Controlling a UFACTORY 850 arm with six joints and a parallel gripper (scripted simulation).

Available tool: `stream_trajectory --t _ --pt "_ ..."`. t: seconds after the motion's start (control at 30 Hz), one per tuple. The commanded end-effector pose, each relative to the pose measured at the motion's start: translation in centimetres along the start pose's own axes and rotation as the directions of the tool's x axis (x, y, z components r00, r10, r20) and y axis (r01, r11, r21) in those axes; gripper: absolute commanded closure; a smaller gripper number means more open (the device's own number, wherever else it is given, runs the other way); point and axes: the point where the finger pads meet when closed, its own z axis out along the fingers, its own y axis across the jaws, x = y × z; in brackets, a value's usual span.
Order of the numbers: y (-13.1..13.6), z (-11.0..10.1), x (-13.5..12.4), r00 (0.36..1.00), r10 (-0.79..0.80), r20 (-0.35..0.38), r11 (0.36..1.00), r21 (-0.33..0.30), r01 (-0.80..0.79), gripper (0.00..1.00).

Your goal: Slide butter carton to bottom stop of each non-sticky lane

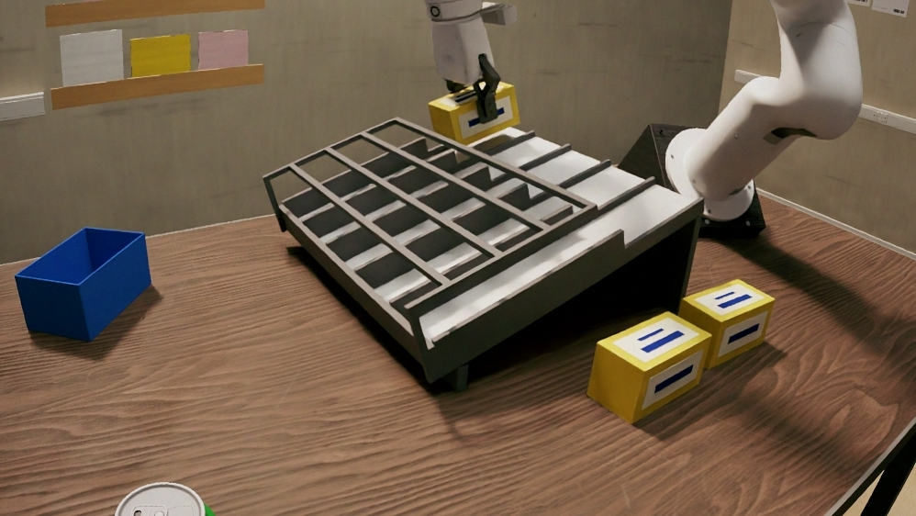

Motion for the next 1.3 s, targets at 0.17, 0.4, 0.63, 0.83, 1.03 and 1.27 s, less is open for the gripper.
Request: stream_trajectory --t 0.17,0.4,0.63,0.83,1.03,1.27 --pt "0.0 -6.8 1.5 0.961 -0.001 0.277 1.000 0.001 0.001 1.00" --pt "0.0 -9.7 2.8 0.956 -0.001 0.294 1.000 0.001 0.001 1.00" --pt "0.0 -9.7 2.8 0.956 -0.001 0.294 1.000 0.001 0.001 1.00" --pt "8.6 -10.7 1.5 0.958 0.000 0.285 1.000 0.002 0.000 1.00" --pt "8.6 -10.7 1.5 0.958 0.000 0.285 1.000 0.002 0.000 1.00" --pt "8.5 -9.2 1.0 0.958 -0.001 0.285 1.000 0.001 0.000 1.00"
